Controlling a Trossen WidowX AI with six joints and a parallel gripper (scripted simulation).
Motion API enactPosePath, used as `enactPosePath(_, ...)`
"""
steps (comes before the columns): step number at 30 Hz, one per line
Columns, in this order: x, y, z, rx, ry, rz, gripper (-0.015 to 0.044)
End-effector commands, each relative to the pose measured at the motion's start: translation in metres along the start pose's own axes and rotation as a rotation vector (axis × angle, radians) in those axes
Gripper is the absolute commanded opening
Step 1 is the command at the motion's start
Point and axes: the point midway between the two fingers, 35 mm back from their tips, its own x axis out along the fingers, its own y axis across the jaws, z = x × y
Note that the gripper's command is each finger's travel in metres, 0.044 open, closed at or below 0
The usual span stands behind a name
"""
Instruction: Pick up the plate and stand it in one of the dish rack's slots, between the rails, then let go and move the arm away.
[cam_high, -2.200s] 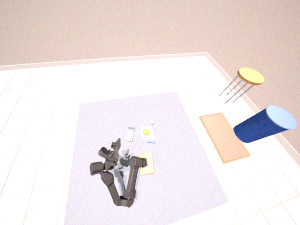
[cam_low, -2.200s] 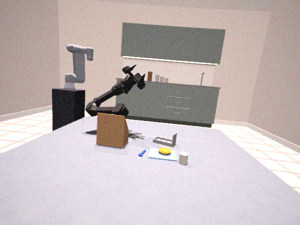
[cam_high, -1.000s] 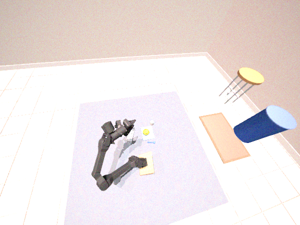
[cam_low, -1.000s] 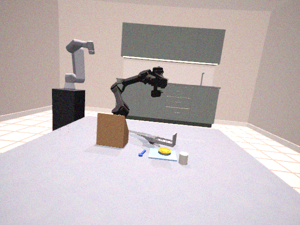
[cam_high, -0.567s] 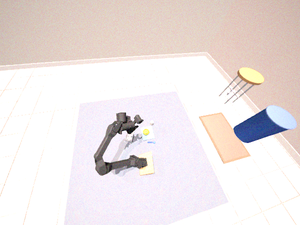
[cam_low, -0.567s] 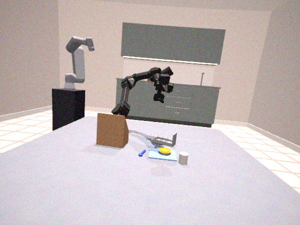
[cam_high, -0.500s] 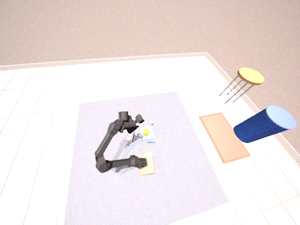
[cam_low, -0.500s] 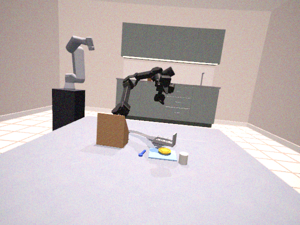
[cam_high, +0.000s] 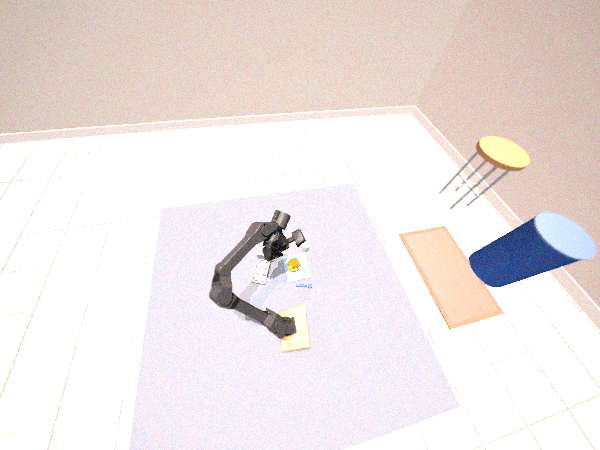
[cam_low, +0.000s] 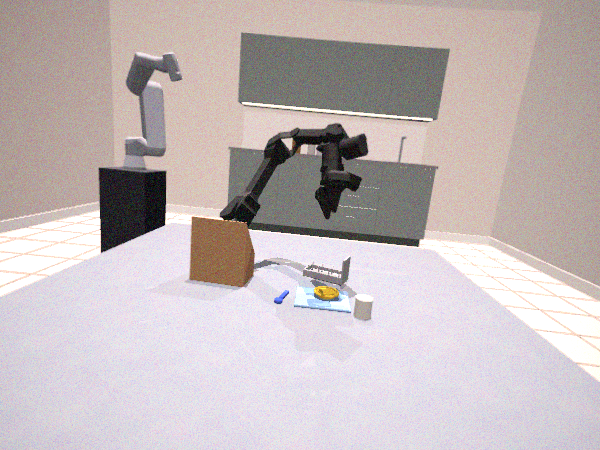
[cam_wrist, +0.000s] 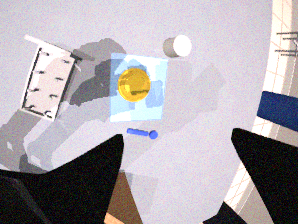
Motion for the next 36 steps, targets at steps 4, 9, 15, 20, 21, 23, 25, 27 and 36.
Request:
enactPosePath(4, 0.030, -0.007, 0.003, 0.071, 0.027, 0.203, 0.0400)
enactPosePath(9, 0.053, -0.012, 0.005, 0.142, 0.036, 0.357, 0.0400)
enactPosePath(15, 0.062, -0.013, 0.006, 0.165, 0.037, 0.401, 0.0400)
enactPosePath(20, 0.140, 0.018, 0.014, 0.165, 0.035, 0.400, 0.0400)
enactPosePath(21, 0.153, 0.026, 0.014, 0.165, 0.035, 0.402, 0.0400)
enactPosePath(23, 0.164, 0.032, 0.013, 0.164, 0.035, 0.405, 0.0400)
enactPosePath(25, 0.164, 0.031, 0.011, 0.164, 0.035, 0.405, 0.0400)
enactPosePath(27, 0.165, 0.030, 0.009, 0.164, 0.035, 0.405, 0.0400)
enactPosePath(36, 0.175, 0.033, 0.009, 0.164, 0.035, 0.404, 0.0400)
